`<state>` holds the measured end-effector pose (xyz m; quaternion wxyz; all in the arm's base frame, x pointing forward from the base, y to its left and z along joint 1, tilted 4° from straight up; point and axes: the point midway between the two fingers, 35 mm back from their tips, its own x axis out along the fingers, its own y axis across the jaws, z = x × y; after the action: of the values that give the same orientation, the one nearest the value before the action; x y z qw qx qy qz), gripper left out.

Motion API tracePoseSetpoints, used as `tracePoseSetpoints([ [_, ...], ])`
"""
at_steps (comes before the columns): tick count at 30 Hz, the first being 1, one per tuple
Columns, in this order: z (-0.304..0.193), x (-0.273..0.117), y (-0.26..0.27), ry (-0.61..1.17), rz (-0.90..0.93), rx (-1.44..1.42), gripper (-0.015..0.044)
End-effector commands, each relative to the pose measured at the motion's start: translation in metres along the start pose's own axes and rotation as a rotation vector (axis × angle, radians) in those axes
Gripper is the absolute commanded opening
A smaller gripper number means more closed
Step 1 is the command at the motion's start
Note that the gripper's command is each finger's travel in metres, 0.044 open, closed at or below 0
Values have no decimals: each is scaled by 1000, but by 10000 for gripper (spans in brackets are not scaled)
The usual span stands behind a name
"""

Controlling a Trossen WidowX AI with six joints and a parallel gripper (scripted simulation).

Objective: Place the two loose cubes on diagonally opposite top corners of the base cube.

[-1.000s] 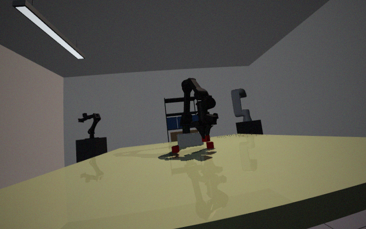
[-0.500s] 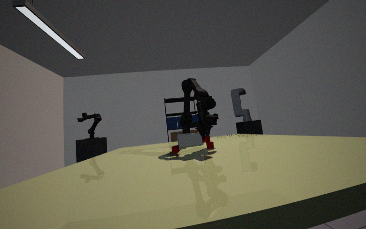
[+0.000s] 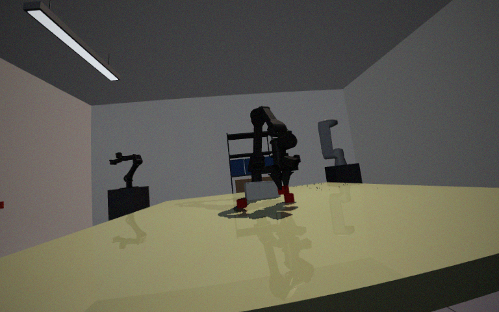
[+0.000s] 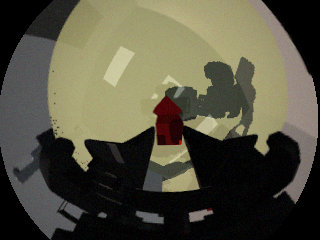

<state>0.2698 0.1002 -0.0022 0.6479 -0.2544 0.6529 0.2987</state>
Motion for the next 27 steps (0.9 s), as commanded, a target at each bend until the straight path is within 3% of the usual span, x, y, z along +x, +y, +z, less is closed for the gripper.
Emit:
tracePoseSetpoints([
  [1,0,-6,0,-1,1,1,205],
  [22,0,-31,0,0,0,0,205],
  [24,-2,-29,-5,2,0,-14,257],
  [27,-12,-36,-26,2,-2,-87,265],
])
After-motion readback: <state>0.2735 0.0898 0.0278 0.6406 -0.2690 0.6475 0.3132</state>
